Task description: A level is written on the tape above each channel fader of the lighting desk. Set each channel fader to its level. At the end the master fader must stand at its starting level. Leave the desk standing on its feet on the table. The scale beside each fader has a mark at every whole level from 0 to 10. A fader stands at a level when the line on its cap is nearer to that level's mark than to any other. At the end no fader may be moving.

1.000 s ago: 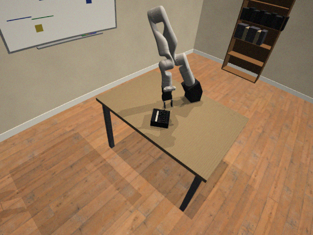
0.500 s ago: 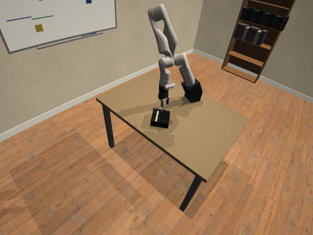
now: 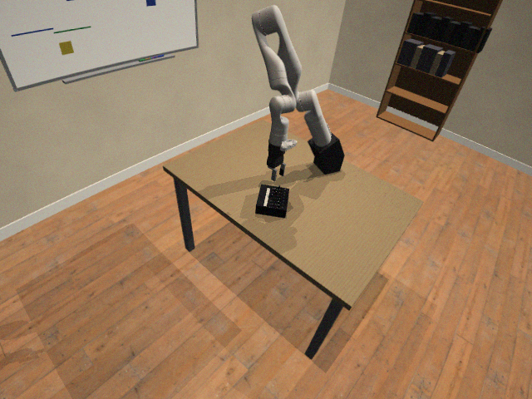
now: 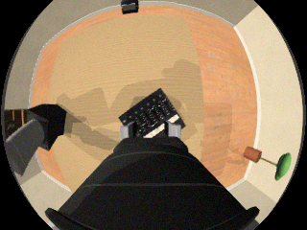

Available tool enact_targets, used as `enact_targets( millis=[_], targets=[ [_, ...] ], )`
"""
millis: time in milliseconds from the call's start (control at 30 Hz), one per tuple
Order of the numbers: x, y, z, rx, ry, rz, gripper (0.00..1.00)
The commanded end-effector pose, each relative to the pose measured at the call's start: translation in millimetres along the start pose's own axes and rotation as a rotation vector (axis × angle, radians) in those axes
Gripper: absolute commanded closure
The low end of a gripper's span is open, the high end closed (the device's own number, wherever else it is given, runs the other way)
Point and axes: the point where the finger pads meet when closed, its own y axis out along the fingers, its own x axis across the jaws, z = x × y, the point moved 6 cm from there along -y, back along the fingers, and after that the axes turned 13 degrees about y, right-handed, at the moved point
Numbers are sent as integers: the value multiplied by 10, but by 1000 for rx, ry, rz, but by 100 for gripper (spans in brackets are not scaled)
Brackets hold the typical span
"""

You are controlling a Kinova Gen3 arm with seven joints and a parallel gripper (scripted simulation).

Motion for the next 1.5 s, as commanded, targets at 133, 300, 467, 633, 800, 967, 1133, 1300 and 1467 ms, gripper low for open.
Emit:
enact_targets(
  millis=[133, 300, 467, 633, 800, 967, 1133, 1300, 1467],
  targets=[
    [6, -7, 1, 1, -3, -3, 0],
    [6, -7, 1, 1, -3, -3, 0],
    [6, -7, 1, 1, -3, -3, 0],
    [5, 21, -2, -1, -23, -5, 0],
    [-11, 159, -10, -11, -121, -14, 0],
    [-59, 333, -10, -15, -253, -19, 0],
    [-147, 512, 0, -12, -397, -15, 0],
    [-266, 671, 13, 1, -534, -2, 0],
    [-318, 726, 17, 7, -585, 5, 0]
  ],
)
